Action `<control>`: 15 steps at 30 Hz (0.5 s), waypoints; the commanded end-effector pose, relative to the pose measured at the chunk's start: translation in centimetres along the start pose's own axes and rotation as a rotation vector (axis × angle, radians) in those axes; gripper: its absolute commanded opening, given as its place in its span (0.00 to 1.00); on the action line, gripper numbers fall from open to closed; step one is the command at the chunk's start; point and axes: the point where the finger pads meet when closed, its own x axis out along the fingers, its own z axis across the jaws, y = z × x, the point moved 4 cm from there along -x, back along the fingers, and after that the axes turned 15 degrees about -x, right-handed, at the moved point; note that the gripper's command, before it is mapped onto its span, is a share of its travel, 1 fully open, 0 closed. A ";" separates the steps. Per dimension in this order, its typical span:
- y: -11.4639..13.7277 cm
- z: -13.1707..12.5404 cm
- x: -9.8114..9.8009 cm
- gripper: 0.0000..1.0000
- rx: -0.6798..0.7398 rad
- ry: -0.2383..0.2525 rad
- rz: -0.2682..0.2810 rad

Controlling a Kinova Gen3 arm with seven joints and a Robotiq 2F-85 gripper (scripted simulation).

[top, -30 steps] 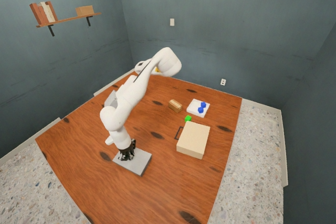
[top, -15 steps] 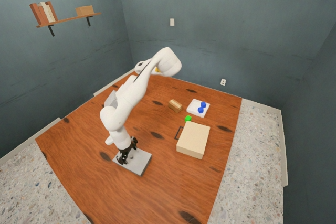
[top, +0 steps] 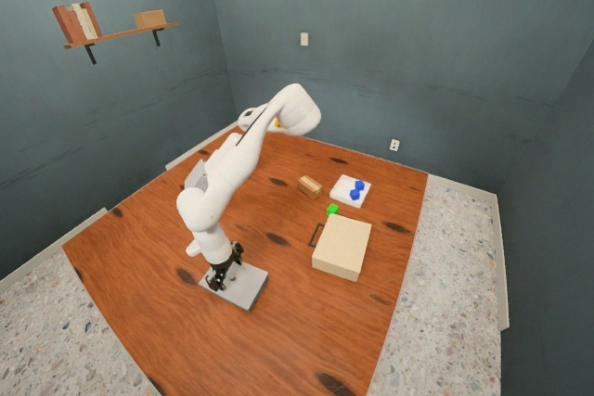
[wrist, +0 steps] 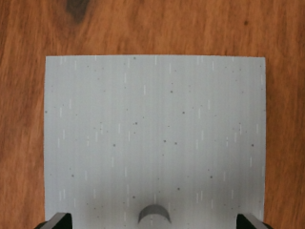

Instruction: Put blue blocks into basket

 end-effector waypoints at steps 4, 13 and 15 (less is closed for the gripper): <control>0.0 -0.1 0.0 1.00 -0.002 0.007 -0.002; 0.0 -0.2 -0.7 1.00 -0.002 0.007 -0.002; 0.0 -0.2 -1.0 1.00 -0.002 0.007 -0.002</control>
